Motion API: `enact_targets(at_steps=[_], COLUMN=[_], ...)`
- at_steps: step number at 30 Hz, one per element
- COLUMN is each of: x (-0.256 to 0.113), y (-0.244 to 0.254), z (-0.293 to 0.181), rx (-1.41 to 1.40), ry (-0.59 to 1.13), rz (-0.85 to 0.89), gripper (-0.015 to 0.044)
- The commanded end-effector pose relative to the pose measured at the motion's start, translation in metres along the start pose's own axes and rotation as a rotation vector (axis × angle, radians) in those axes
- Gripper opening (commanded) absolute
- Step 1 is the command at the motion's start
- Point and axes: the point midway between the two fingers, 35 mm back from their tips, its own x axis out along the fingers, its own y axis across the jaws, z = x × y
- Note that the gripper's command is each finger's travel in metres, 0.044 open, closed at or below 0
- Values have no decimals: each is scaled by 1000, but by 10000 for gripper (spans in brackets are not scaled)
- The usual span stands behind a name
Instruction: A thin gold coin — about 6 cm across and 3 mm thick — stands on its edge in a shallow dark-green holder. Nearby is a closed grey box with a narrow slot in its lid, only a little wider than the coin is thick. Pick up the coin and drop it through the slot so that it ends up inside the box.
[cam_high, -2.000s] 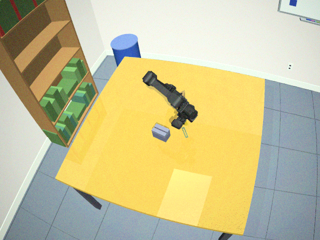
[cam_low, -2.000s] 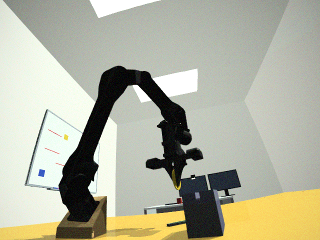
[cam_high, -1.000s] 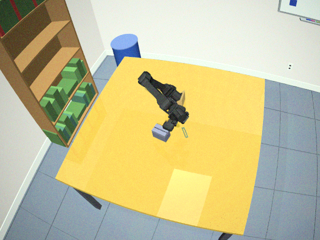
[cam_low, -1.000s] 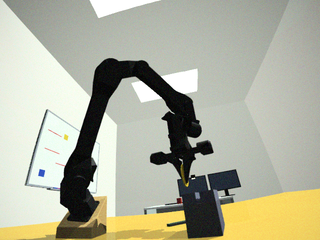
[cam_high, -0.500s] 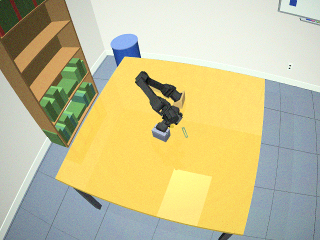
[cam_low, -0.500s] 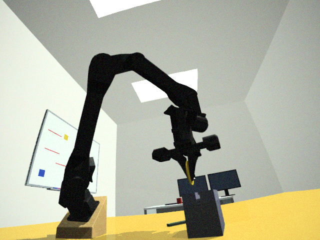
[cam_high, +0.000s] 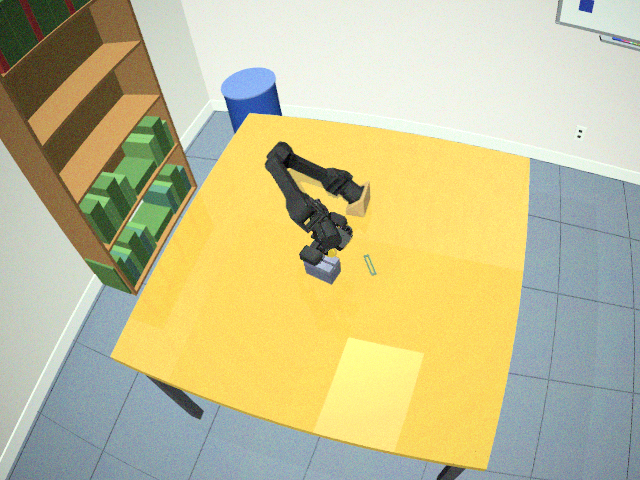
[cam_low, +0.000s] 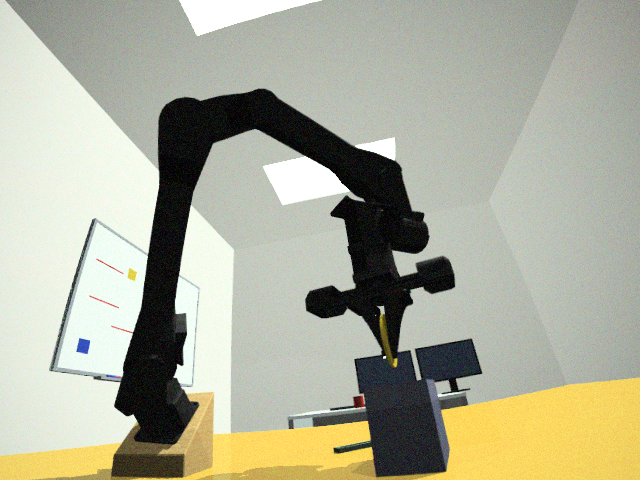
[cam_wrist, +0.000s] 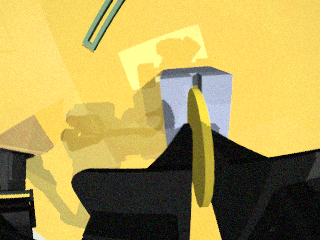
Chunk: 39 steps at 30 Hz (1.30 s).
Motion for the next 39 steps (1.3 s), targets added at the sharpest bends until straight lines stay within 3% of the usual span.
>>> enact_targets(at_steps=[1, 39], x=[-1, 0], y=[-6, -10], z=[-12, -21], rx=[-1, -2], ry=[3, 4], rz=[-6, 2], gripper=[0, 0])
